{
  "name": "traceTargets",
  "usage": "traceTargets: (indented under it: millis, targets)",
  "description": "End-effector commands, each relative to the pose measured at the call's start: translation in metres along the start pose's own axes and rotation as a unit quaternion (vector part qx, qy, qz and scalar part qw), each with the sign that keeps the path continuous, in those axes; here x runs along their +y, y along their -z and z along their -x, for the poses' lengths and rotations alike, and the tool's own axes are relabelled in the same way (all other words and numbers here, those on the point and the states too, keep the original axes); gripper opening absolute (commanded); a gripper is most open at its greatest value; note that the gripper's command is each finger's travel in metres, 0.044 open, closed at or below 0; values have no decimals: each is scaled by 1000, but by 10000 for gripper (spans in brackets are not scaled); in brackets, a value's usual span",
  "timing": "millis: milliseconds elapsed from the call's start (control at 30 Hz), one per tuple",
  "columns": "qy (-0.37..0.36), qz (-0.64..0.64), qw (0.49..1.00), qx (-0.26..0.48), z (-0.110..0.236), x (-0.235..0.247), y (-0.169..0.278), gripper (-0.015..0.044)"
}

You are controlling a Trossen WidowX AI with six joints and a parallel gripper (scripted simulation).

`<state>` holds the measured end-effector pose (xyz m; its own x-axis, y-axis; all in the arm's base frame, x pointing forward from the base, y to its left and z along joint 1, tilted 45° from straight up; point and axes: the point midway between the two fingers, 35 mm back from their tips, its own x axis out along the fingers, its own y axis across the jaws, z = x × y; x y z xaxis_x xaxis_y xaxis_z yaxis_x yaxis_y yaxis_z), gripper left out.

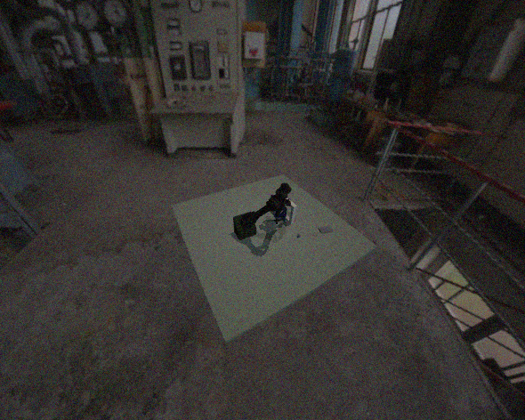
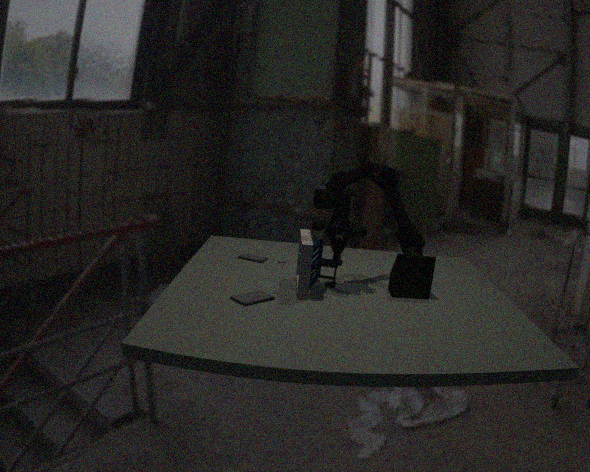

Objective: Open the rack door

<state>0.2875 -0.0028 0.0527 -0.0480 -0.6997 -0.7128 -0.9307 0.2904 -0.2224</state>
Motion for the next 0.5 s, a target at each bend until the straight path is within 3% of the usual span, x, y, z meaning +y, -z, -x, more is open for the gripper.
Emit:
traceTargets:
  millis: [0,467]
  targets:
    - [3,-49,999,-6,1,6,-2,20]
    - [2,-150,989,-6,0,35,-14,20]
